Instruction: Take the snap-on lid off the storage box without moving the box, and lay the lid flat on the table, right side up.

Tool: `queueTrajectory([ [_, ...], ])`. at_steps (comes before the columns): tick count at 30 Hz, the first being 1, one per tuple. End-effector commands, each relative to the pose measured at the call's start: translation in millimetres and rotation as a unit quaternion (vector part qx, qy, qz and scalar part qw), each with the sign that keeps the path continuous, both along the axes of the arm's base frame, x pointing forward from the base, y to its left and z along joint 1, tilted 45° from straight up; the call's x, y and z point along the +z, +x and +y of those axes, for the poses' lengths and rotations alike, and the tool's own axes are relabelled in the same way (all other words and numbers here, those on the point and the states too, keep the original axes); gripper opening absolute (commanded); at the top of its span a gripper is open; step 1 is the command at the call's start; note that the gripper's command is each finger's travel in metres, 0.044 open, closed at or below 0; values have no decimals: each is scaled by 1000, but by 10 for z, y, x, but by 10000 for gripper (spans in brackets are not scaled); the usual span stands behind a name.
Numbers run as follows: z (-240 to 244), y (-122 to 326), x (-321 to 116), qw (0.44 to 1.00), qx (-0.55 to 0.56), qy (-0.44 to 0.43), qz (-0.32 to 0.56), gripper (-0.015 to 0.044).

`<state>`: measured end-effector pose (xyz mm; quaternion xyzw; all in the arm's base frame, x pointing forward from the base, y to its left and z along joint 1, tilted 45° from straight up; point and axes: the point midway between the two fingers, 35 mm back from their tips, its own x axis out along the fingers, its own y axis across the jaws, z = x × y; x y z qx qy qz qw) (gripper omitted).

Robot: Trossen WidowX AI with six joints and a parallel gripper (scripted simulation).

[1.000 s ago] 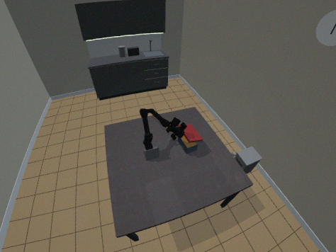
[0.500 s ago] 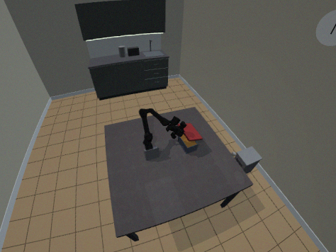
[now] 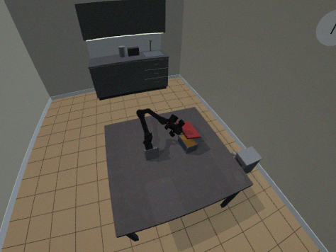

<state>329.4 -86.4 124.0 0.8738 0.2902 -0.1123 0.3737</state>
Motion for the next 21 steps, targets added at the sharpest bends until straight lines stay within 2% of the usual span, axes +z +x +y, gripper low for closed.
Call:
queueTrajectory([
  [1, 35, -4, 74, 1000, -4, -2, -3, 0],
  [21, 326, -28, 351, 1000, -4, -1, -3, 0],
])
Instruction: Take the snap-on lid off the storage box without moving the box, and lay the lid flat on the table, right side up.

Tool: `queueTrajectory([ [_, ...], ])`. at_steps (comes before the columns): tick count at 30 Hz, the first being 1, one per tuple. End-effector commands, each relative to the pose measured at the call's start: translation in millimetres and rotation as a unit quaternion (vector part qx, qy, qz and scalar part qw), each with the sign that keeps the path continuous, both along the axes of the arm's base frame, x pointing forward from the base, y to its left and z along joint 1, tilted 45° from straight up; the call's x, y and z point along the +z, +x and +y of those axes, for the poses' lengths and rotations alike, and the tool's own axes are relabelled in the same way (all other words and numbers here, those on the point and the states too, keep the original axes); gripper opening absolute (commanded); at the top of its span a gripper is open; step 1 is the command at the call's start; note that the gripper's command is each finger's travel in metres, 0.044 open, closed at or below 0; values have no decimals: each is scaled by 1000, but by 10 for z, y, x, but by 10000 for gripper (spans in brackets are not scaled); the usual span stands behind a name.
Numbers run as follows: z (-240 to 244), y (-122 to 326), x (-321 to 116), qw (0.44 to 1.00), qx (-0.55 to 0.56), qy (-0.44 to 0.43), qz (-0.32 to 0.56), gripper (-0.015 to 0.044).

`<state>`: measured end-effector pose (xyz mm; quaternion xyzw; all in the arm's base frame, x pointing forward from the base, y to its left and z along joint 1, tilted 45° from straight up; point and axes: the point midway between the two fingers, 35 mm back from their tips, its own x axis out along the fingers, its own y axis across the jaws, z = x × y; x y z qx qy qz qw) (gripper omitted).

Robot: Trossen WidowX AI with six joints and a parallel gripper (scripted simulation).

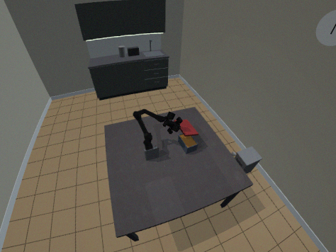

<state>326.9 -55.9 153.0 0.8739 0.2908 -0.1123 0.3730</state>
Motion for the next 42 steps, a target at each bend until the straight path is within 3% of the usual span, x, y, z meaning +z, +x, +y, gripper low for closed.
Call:
queueTrajectory([
  [1, 35, -4, 74, 1000, -4, -2, -3, 0],
  [42, 628, -55, 647, 1000, -4, 0, -3, 0],
])
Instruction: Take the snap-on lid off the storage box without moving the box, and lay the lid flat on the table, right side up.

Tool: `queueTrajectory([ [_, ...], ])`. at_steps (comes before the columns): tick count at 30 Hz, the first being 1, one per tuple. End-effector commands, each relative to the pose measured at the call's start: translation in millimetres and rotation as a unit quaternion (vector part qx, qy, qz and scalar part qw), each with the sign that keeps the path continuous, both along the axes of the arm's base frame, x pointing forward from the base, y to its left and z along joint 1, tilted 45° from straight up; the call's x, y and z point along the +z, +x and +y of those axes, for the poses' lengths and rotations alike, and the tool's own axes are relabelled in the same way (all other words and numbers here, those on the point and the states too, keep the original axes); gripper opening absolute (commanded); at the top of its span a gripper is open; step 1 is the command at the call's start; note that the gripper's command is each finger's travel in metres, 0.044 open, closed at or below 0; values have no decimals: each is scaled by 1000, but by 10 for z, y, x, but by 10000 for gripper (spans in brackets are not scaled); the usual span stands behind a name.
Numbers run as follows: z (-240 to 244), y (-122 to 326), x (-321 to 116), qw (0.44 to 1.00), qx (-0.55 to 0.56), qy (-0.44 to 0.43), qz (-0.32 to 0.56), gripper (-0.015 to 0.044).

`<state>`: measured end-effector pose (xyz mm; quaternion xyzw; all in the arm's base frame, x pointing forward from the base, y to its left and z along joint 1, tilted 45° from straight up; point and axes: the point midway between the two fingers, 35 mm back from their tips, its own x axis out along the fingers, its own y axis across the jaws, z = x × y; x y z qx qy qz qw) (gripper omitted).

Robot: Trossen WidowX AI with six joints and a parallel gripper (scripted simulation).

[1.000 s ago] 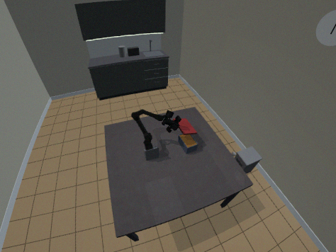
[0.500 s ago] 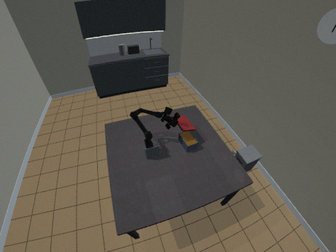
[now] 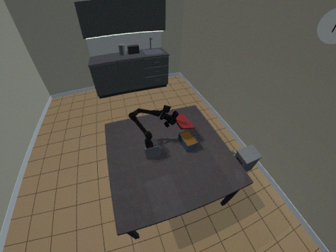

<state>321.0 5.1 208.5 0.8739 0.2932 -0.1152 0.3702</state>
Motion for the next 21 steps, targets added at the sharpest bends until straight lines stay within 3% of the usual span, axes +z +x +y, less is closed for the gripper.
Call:
queueTrajectory([
  [1, 32, 2, 107, 1000, -5, -2, -8, 0],
  [21, 320, -24, 389, 1000, -5, -1, -8, 0],
])
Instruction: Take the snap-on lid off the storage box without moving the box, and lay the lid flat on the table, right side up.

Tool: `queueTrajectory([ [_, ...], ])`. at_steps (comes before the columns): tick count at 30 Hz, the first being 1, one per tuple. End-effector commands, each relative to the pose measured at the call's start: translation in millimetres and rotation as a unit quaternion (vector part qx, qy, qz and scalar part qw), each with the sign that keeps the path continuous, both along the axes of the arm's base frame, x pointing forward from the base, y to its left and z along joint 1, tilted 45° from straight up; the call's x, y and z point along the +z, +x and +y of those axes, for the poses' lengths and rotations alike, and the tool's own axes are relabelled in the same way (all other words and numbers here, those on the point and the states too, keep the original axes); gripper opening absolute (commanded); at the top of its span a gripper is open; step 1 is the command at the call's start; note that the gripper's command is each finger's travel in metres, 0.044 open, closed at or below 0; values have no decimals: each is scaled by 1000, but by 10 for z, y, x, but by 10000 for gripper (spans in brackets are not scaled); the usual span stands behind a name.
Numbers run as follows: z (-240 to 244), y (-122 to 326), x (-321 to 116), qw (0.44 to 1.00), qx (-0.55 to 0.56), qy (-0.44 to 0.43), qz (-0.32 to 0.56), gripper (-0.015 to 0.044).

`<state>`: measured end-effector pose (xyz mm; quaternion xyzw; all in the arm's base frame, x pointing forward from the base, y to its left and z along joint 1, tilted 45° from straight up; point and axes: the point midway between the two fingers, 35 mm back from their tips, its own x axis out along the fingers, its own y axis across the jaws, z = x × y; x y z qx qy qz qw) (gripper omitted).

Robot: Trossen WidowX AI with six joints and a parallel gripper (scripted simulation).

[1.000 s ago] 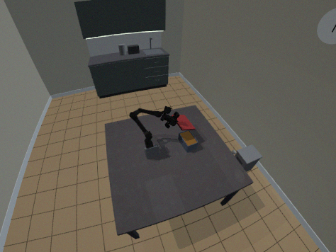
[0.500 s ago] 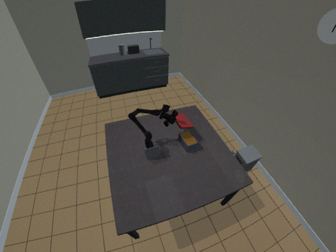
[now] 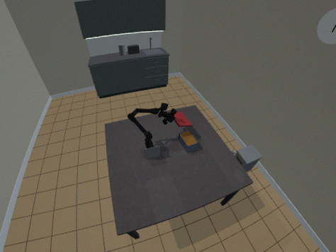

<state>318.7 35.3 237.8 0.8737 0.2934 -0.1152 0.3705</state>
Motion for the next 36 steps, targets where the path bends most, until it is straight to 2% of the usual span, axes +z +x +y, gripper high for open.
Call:
queueTrajectory([
  [1, 33, -2, 110, 1000, -5, -1, -8, 0],
  [36, 531, -52, 609, 1000, -5, 1, -10, 0],
])
